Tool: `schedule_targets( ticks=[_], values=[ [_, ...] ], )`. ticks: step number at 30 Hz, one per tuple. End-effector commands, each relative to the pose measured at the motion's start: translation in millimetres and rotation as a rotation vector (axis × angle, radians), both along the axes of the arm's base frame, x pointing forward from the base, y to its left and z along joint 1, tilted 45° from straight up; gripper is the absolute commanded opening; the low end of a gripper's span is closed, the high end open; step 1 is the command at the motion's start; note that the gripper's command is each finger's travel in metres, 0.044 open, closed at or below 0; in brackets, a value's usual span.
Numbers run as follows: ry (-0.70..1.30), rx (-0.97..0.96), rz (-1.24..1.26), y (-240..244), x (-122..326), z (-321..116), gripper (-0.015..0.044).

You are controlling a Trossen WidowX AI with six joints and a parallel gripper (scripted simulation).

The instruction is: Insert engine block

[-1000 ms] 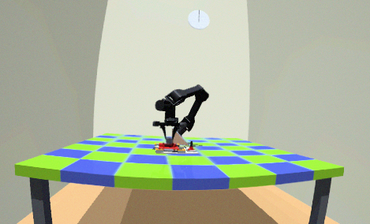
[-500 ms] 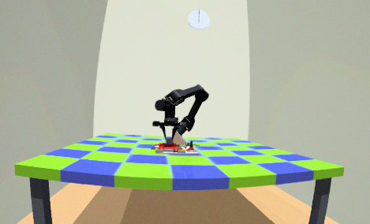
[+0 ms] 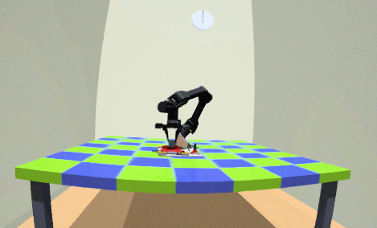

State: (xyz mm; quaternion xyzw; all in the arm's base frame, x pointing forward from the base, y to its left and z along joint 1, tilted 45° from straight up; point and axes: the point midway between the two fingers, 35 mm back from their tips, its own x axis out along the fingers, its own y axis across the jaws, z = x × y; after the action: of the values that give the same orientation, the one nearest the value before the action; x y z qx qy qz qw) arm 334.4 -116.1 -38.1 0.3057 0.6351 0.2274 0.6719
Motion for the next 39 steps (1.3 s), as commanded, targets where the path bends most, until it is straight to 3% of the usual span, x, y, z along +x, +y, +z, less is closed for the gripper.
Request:
schedule_targets(
  ticks=[1, 39],
  values=[
    [0.0, -0.004, -0.001, -3.2, -1.2, -0.3, 0.0159],
    [-0.007, -0.005, 0.006, -0.9, -0.8, -2.6, 0.0159]
  ],
)
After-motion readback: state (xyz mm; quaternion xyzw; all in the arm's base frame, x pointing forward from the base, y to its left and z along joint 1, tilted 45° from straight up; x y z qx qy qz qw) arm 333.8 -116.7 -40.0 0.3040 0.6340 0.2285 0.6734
